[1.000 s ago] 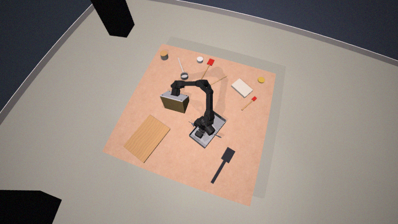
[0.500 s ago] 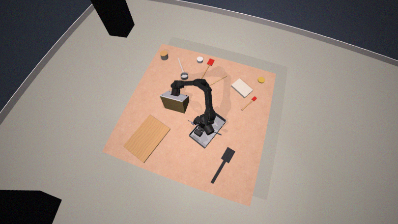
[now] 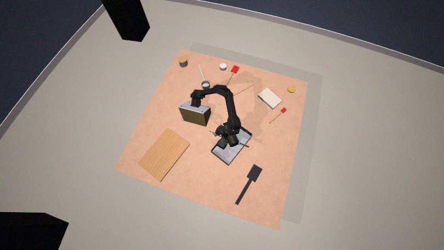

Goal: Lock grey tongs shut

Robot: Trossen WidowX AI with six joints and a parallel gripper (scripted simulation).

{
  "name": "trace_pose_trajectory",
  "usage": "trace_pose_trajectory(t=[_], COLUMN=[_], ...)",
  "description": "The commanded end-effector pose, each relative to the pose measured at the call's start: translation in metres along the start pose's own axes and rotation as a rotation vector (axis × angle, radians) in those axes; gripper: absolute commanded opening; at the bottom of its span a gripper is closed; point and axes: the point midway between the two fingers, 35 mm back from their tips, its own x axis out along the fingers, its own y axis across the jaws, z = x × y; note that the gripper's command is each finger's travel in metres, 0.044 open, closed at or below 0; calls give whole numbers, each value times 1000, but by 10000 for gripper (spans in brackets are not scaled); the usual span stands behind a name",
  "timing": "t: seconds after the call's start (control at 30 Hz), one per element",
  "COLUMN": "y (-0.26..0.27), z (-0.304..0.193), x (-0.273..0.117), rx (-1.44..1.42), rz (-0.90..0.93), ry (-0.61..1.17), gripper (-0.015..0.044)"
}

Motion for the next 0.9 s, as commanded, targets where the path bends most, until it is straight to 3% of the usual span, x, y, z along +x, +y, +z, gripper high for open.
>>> trace_pose_trajectory(t=[0.0, 0.87], y=[7, 168], z=[3, 116], x=[-2, -15], rx=[30, 764], rz=[3, 30], ry=[2, 21], gripper=[-150, -150])
